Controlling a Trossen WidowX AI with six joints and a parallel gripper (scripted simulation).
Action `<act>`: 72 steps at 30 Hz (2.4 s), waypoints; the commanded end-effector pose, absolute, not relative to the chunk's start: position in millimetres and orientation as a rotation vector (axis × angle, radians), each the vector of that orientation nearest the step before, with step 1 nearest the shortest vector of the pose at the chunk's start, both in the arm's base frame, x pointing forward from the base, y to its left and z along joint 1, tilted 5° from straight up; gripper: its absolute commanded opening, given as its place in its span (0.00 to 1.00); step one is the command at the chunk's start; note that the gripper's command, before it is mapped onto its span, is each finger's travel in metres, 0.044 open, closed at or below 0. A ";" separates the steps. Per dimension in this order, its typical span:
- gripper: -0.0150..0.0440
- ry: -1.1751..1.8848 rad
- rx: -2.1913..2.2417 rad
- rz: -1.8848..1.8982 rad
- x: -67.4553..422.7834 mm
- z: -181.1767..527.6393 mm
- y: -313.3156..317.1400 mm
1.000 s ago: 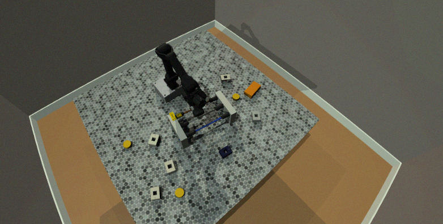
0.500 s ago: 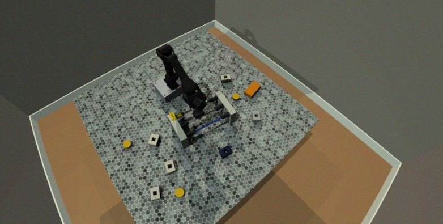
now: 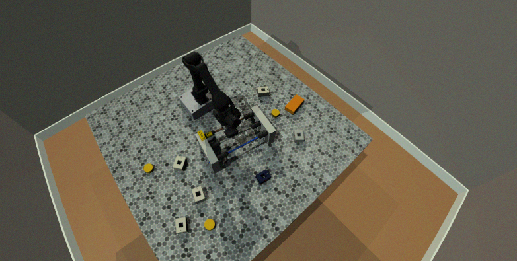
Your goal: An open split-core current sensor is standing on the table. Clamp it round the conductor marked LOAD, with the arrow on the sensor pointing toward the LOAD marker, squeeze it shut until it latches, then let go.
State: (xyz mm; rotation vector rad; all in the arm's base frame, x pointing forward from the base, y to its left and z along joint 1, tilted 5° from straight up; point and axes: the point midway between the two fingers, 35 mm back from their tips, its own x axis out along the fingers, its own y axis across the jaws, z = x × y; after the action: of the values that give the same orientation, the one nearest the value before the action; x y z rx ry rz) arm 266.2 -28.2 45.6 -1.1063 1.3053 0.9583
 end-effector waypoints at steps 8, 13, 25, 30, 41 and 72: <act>0.65 1.304 -1.107 0.957 266.7 46.1 -28.2; 0.43 1.304 -1.107 0.957 266.7 46.1 -28.2; 0.25 1.304 -1.107 0.957 266.7 46.1 -28.2; 0.25 1.304 -1.107 0.957 266.7 46.1 -28.2; 0.25 1.304 -1.107 0.957 266.7 46.1 -28.2; 0.25 1.300 -1.110 0.957 265.8 51.9 -27.8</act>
State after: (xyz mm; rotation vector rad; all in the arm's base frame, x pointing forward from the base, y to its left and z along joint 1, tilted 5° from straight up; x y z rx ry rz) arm 266.3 -28.2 46.2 -1.1072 1.3037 0.9568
